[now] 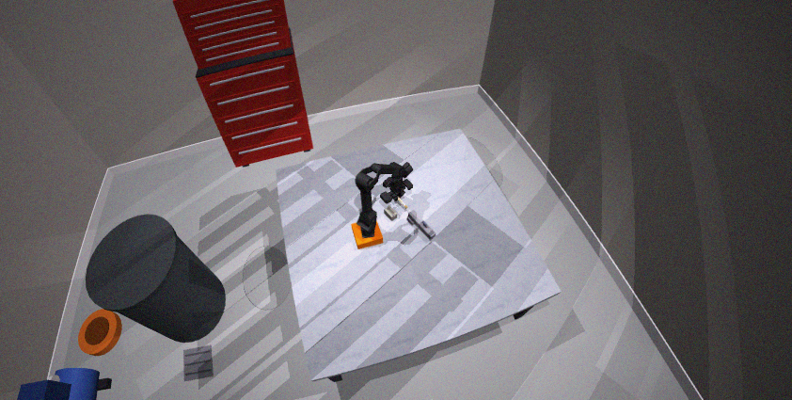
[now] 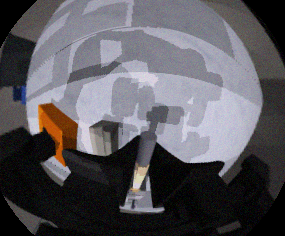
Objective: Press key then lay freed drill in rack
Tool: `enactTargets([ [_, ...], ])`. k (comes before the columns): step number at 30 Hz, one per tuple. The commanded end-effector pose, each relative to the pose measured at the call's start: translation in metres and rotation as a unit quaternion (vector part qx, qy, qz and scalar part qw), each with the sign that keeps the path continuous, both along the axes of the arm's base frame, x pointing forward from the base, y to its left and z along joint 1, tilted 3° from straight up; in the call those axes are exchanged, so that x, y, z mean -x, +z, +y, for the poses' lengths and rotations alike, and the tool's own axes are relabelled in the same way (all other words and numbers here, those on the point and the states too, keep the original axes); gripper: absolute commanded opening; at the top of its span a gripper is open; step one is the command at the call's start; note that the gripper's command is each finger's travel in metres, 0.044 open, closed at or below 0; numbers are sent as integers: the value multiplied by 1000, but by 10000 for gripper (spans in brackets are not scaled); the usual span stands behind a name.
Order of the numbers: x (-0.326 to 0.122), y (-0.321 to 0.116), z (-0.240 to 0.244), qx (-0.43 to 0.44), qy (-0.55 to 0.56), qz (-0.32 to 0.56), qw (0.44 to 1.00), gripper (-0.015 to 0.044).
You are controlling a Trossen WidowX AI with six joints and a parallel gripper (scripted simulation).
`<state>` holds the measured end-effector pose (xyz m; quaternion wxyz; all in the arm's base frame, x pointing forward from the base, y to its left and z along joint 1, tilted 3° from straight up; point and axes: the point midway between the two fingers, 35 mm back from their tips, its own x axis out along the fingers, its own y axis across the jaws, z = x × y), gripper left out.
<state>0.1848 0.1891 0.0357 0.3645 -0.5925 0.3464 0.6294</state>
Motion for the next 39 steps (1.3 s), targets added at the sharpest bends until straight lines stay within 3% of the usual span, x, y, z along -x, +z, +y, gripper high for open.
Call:
enactTargets([
  [1,-1,3,0,-2,3,-2,1000,0],
  [39,-1,17,0,-2,3,-2,1000,0],
])
